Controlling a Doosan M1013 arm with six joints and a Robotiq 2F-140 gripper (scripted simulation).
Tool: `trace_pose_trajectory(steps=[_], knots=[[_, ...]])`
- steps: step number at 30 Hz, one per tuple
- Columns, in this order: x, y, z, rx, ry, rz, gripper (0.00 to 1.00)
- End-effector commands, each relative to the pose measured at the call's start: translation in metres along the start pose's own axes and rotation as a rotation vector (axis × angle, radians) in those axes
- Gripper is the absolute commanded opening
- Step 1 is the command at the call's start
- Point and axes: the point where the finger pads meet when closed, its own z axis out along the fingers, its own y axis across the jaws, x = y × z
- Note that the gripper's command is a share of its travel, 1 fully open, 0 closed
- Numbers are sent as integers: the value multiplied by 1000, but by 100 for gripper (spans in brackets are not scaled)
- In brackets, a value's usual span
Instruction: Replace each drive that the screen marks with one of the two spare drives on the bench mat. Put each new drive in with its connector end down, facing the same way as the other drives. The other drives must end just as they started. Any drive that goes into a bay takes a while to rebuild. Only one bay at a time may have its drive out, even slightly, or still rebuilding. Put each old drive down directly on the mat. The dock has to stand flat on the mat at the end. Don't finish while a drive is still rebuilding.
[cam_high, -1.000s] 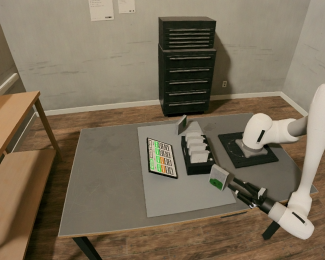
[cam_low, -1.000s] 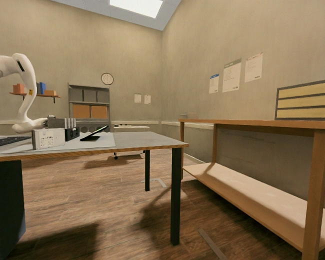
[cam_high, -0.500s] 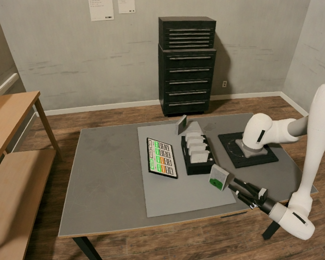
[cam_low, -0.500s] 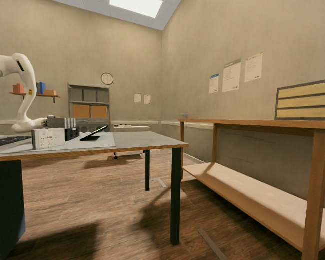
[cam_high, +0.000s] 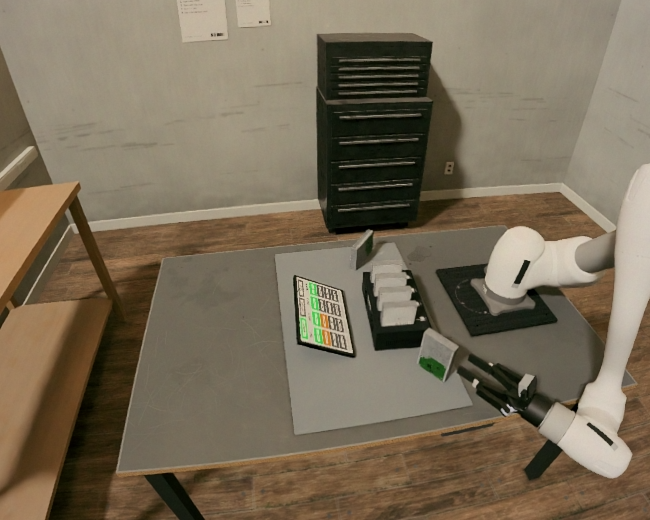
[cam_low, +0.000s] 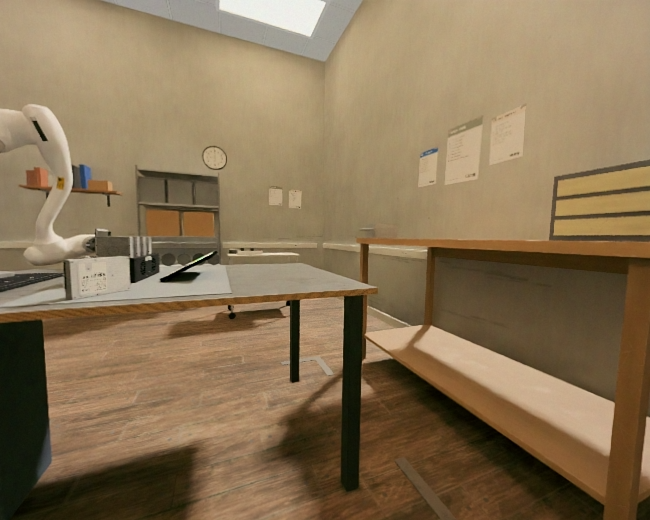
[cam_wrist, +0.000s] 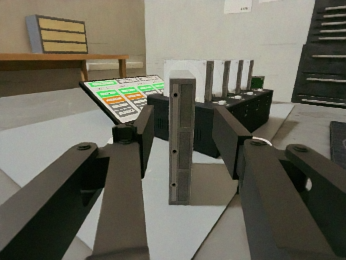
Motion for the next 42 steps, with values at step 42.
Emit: trace_pose_trajectory(steps=[42], knots=[[103, 0, 0, 0, -1, 1, 40]])
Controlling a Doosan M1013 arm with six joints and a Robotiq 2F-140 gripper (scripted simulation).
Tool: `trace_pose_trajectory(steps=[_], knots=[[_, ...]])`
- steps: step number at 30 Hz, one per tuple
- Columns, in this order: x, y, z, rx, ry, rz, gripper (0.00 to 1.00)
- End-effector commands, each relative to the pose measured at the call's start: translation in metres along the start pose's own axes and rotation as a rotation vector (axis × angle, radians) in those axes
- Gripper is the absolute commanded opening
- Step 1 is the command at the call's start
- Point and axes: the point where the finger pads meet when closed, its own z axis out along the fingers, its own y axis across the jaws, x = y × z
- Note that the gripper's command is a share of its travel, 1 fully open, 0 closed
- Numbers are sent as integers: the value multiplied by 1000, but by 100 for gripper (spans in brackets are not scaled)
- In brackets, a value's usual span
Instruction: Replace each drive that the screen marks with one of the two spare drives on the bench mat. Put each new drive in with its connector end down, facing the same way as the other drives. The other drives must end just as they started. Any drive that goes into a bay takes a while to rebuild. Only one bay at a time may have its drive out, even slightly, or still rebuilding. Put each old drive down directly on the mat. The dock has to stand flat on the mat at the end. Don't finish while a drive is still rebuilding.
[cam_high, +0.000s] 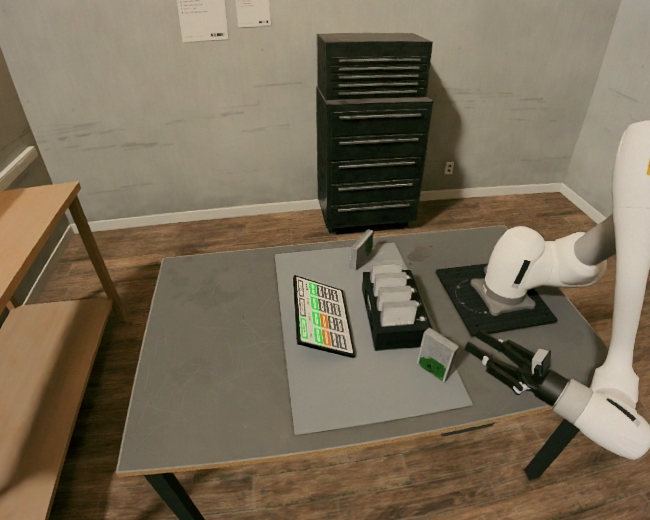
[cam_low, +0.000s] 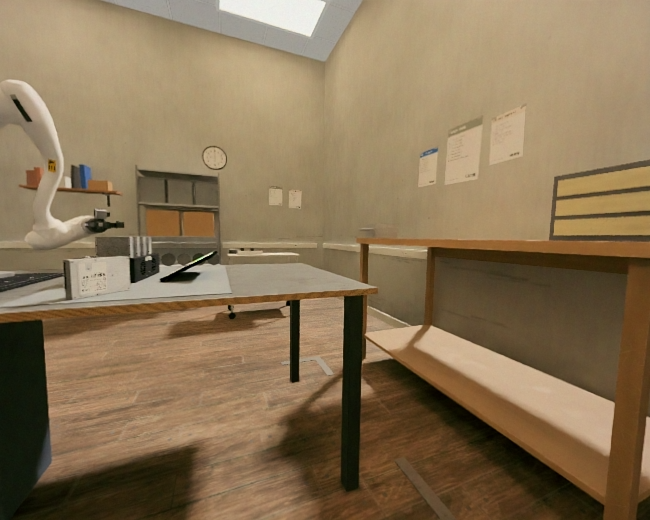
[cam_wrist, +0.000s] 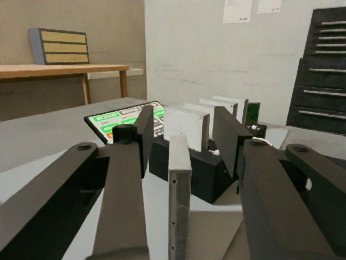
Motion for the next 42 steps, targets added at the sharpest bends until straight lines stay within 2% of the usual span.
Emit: trace_pose_trajectory(steps=[1, 27, 32, 39, 42], knots=[[6, 0, 0, 0, -1, 1, 40], [18, 0, 0, -1, -11, 0, 40], [18, 0, 1, -3, -83, 0, 40], [18, 0, 1, -2, -263, -1, 40], [18, 0, 1, -3, -288, -1, 40]])
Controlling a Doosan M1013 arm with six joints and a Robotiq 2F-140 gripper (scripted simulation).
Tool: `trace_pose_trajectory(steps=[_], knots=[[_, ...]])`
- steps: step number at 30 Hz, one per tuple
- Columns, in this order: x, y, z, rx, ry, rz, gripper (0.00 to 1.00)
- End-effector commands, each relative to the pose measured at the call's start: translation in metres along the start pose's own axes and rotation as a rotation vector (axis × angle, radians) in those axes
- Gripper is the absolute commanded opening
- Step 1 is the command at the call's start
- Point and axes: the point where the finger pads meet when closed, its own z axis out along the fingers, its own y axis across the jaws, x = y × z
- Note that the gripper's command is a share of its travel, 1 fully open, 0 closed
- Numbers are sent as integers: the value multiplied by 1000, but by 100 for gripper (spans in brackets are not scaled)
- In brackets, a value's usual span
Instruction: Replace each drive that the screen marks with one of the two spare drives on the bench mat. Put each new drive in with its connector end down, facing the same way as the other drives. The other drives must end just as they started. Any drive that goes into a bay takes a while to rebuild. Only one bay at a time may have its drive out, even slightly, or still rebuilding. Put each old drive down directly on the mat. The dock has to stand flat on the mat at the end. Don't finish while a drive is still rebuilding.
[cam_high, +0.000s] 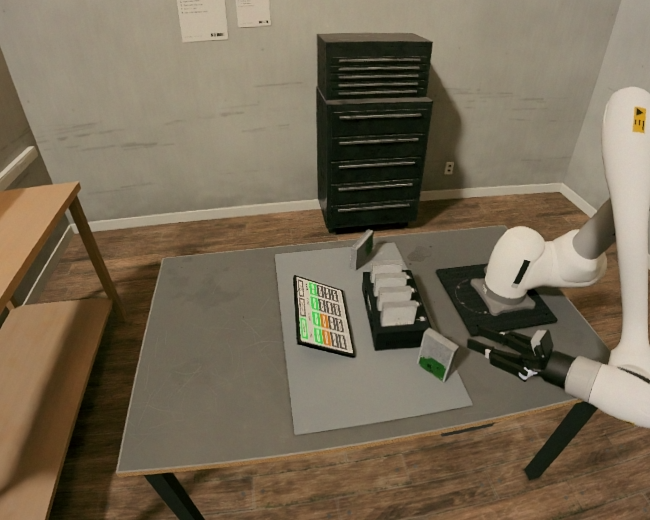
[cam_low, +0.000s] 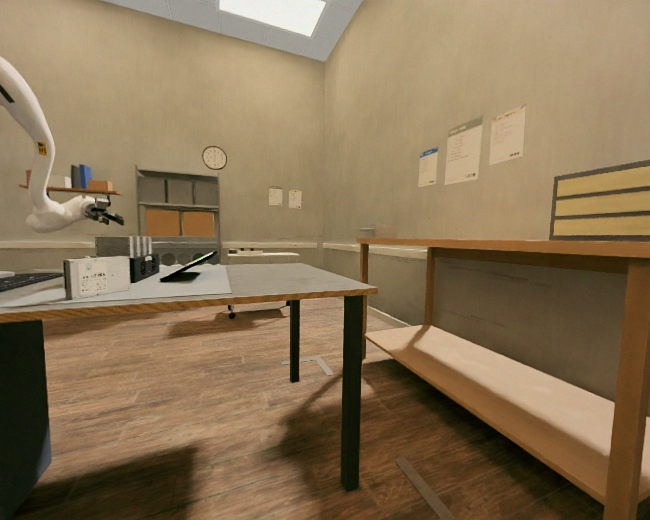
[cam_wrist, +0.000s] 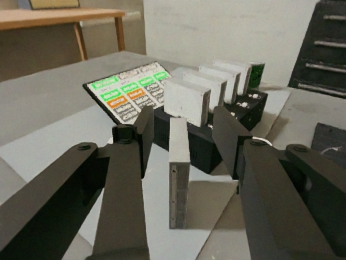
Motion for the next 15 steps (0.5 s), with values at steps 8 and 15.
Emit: trace_pose_trajectory(steps=[8, 15], knots=[[0, 0, 0, 1, -136, -1, 40], [0, 0, 0, 0, -147, -1, 40]])
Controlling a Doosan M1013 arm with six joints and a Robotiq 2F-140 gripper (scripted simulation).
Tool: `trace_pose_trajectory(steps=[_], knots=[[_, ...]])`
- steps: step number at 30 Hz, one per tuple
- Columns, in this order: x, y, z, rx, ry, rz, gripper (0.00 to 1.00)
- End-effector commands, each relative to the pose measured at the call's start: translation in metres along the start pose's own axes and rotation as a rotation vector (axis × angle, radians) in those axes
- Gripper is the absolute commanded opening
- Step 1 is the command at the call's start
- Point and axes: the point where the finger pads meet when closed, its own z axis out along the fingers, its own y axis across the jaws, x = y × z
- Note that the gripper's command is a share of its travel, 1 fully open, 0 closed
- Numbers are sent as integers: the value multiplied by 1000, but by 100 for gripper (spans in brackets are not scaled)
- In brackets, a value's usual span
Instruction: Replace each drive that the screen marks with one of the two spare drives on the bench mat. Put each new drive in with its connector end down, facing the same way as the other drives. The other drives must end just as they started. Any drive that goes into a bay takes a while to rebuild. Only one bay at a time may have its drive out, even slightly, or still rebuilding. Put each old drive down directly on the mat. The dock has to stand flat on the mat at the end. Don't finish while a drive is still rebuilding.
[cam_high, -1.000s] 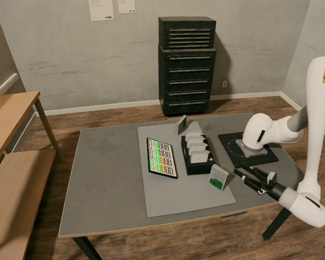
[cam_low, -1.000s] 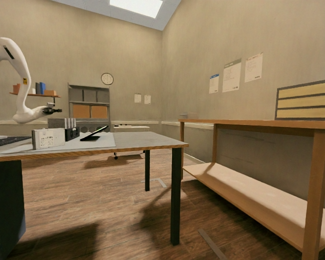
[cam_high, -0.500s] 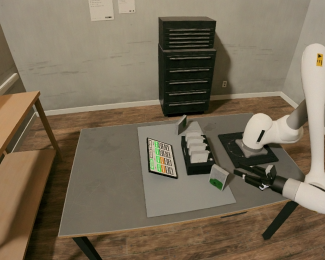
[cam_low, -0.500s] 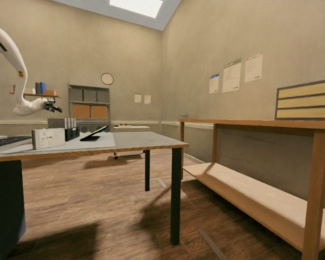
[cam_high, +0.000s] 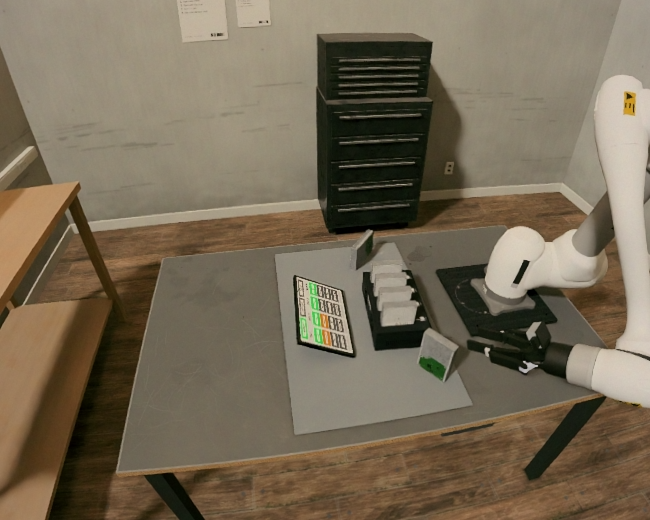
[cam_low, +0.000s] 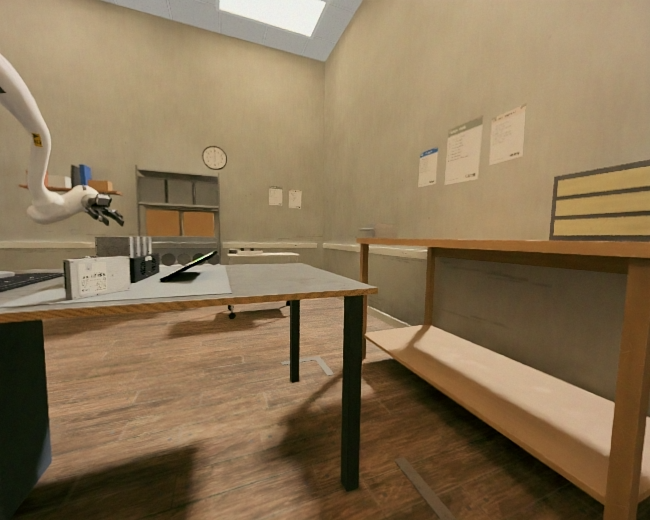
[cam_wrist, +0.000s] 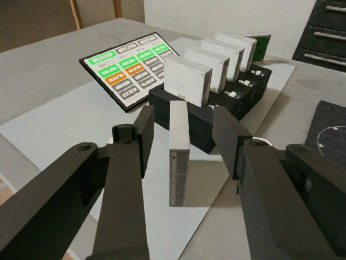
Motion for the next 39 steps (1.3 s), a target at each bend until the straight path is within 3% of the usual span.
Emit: trace_pose_trajectory(steps=[1, 6, 16, 35, 39], knots=[[0, 0, 0, 0, -4, 1, 40], [0, 0, 1, -3, -75, -1, 40], [0, 0, 1, -3, -324, -1, 40], [0, 0, 1, -3, -436, -2, 40], [0, 0, 1, -3, -529, -2, 40]])
